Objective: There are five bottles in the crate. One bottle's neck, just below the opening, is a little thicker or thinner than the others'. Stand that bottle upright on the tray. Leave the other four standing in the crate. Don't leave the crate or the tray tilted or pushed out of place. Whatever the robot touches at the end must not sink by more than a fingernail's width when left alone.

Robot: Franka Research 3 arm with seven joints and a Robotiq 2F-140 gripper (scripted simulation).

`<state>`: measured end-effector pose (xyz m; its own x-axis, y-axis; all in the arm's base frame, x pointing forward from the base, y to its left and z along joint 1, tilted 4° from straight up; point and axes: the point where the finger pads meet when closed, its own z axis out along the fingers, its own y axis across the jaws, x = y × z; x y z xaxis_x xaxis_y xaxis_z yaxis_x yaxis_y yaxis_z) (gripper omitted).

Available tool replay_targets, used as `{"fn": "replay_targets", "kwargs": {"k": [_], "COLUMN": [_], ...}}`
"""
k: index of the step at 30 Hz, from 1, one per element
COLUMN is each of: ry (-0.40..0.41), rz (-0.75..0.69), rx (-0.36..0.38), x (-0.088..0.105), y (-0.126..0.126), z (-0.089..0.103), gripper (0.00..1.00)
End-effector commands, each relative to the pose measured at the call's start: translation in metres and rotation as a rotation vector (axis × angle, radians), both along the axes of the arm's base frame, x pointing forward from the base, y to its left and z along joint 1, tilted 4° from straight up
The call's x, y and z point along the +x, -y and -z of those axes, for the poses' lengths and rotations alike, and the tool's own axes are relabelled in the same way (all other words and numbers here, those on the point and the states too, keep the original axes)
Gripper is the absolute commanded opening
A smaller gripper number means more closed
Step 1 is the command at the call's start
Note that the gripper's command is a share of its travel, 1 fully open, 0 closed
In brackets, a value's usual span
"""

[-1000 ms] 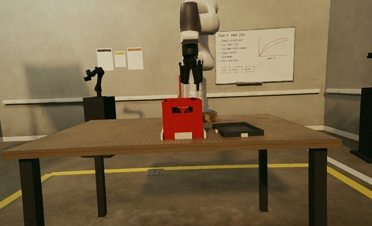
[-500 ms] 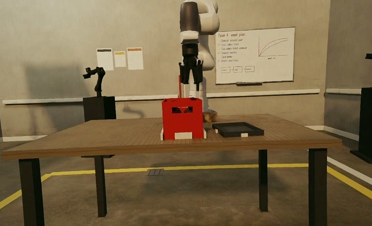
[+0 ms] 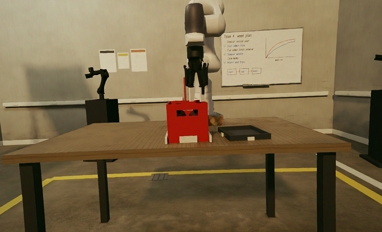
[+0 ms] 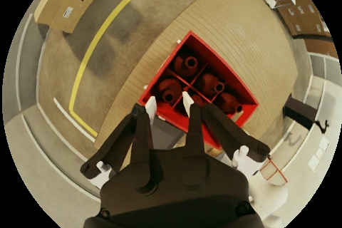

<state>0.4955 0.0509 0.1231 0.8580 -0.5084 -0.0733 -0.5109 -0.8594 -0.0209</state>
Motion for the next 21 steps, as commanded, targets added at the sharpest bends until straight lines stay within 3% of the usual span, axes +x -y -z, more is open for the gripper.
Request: {"fn": "replay_targets", "kwargs": {"k": [1,21], "ry": [0.003,0.003], "rz": [-0.004,-0.004], "rx": [0.000,0.000], "x": [0.001,0.000], "y": [0.000,-0.002], "z": [0.003,0.025], "gripper": [0.44,0.44]}}
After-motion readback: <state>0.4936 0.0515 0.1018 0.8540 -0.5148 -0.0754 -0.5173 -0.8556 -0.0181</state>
